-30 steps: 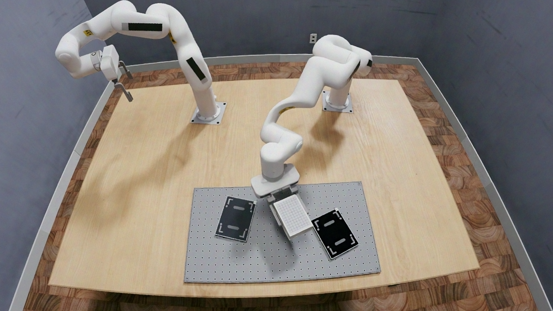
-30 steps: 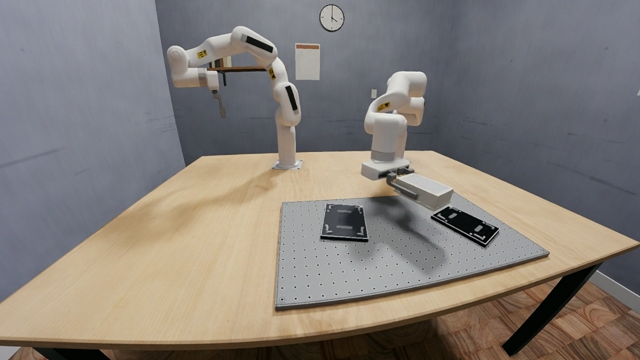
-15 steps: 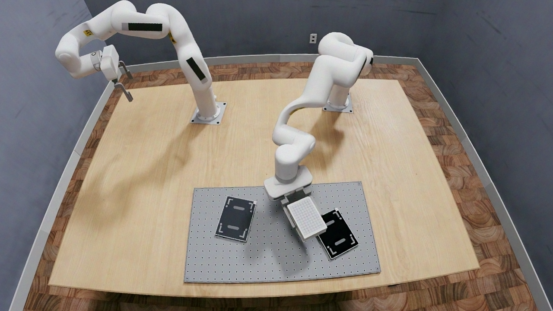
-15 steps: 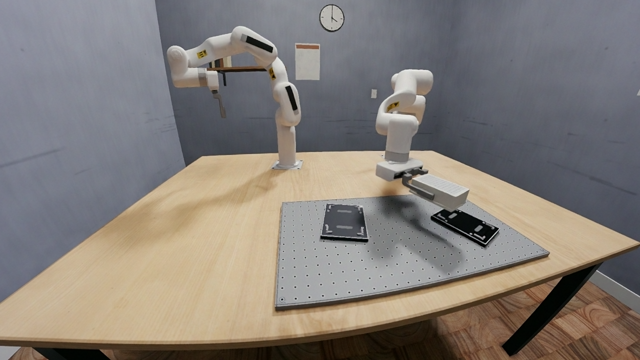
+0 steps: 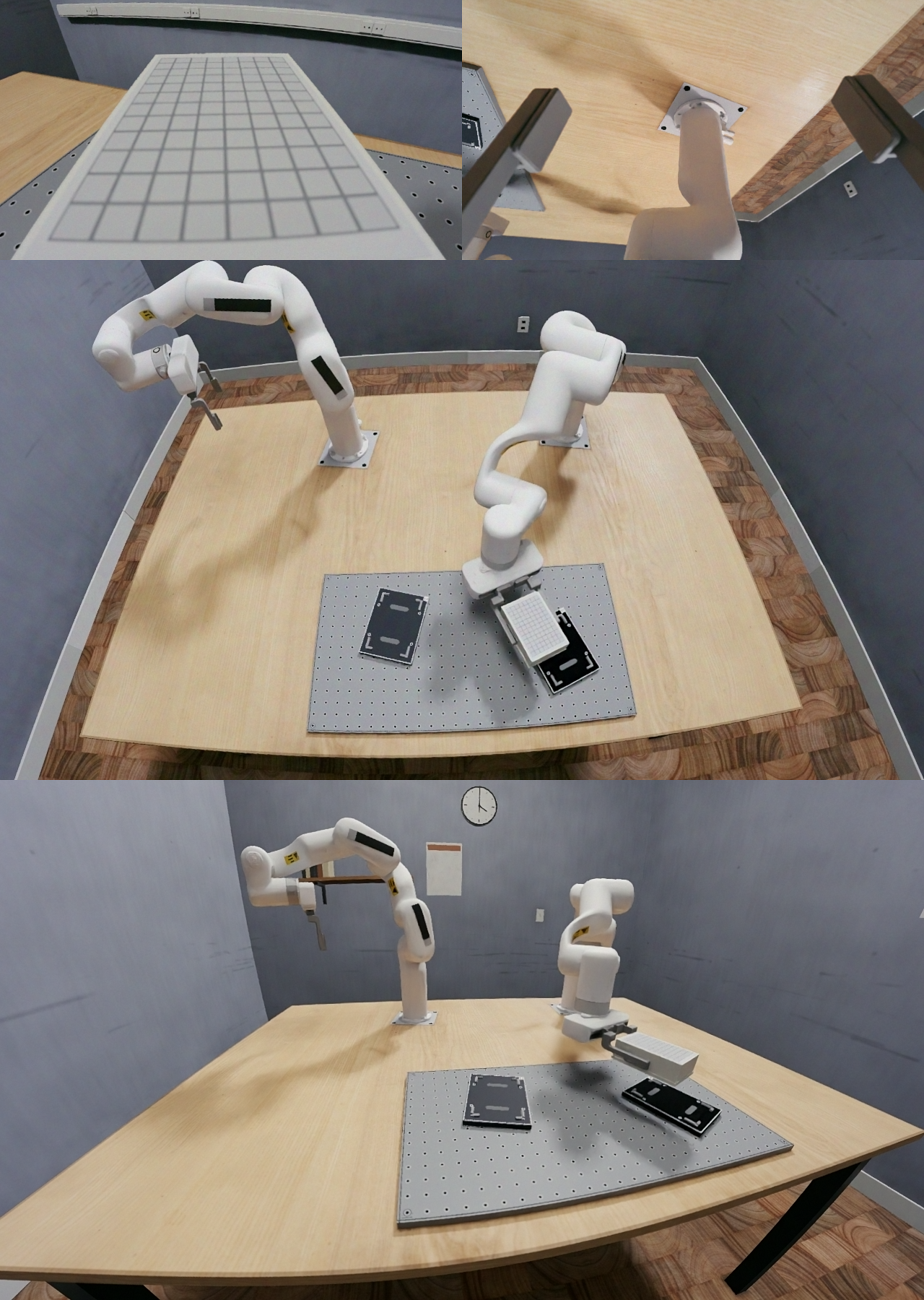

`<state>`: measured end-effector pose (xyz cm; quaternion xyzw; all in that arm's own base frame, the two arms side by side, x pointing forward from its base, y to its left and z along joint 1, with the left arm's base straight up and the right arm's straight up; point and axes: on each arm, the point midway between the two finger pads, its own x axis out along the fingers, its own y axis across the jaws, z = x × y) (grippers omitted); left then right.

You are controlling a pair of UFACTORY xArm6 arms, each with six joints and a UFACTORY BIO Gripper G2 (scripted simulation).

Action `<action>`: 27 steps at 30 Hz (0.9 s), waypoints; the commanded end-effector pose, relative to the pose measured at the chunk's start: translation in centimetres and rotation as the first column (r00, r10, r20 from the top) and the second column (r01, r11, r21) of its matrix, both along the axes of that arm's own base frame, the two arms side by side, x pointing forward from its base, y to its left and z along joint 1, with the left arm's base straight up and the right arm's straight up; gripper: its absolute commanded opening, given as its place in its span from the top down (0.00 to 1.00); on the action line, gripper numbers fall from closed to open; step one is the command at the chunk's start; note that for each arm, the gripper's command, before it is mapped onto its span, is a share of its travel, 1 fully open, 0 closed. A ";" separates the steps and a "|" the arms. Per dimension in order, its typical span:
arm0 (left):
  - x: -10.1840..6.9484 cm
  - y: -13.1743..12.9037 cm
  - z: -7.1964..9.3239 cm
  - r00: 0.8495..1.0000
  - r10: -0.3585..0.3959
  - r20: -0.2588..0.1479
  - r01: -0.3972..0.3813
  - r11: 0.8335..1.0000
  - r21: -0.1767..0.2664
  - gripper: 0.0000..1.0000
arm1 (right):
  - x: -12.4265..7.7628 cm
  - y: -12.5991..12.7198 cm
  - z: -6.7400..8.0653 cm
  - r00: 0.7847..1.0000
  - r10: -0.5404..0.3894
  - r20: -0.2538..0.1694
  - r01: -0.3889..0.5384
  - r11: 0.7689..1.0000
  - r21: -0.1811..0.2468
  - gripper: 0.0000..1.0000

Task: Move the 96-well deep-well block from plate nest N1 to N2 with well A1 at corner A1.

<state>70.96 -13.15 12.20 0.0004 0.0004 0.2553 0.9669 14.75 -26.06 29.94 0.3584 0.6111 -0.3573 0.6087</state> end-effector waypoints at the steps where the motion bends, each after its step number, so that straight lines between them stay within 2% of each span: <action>1: 0.2 1.2 0.3 1.000 -0.001 0.006 0.001 1.000 -0.002 1.00 | 0.0 0.0 0.1 1.000 0.000 0.002 0.000 1.000 -0.003 0.00; 17: 0.7 6.2 0.3 1.000 -0.001 0.006 0.001 1.000 -0.002 1.00 | 0.0 0.0 0.1 1.000 0.000 0.002 0.000 1.000 -0.003 0.00; 27: 0.8 7.5 0.3 1.000 -0.001 0.006 0.001 1.000 -0.002 1.00 | 0.0 0.0 0.1 1.000 0.000 0.002 0.000 1.000 -0.003 0.00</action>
